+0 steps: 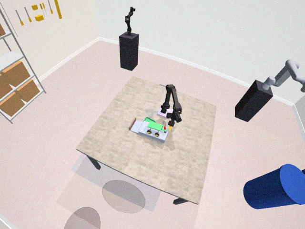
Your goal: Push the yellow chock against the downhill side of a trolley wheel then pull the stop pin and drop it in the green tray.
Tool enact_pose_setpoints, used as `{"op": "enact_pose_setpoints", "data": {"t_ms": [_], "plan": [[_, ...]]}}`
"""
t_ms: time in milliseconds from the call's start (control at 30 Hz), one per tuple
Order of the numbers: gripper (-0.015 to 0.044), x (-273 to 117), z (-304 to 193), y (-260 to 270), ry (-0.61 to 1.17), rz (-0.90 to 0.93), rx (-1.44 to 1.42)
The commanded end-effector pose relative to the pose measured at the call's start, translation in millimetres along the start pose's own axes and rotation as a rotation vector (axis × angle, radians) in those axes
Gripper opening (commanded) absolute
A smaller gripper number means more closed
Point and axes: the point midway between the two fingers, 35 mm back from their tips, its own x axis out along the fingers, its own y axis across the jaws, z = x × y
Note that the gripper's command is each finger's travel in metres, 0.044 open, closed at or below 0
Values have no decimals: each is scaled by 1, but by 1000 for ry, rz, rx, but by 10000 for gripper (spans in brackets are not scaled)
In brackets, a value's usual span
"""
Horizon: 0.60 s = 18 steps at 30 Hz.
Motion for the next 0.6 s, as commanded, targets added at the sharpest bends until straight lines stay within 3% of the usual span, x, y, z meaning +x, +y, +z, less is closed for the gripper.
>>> {"op": "enact_pose_setpoints", "data": {"t_ms": [0,567], "plan": [[190,4,1,0,-4,0,1],[190,31,1,0,-4,0,1]]}}
